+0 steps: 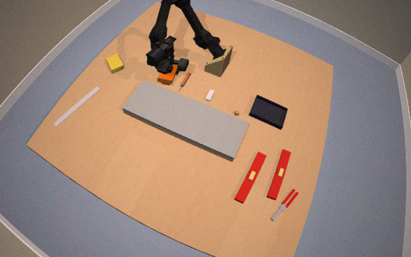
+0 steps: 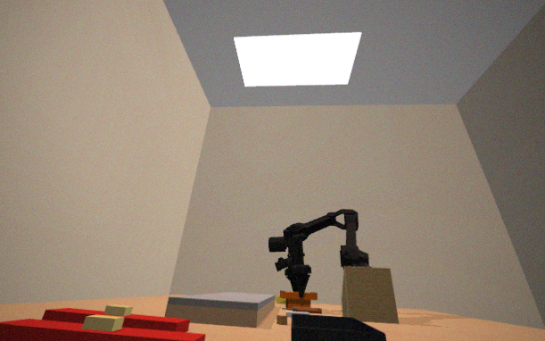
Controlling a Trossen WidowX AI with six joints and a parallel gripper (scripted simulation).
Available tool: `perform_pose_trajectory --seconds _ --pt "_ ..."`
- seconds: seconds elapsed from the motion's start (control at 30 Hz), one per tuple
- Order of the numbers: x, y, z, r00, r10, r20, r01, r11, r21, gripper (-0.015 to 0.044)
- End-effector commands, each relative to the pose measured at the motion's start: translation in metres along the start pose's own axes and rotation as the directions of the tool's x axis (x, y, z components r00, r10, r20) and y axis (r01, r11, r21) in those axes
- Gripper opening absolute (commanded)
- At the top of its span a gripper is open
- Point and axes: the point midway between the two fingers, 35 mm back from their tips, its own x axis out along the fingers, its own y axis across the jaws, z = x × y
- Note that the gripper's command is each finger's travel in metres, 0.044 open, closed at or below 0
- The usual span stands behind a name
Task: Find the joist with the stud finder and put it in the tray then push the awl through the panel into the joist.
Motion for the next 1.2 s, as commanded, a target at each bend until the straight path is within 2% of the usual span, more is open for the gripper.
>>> perform_pose_trajectory --seconds 0.0,0.4,0.77,1.17 --pt "0.003 0.001 -0.002 1.000 -0.003 -0.006 0.003 1.000 -0.008 0.0361" --pt "0.003 0.001 -0.002 1.000 -0.003 -0.006 0.003 1.000 -0.008 0.0281" --pt "-0.009 0.001 -0.002 1.000 -0.001 -0.005 0.001 1.000 -0.008 0.0000" --pt "-0.026 0.001 -0.003 1.000 -0.001 -0.006 0.001 1.000 -0.008 0.0000"
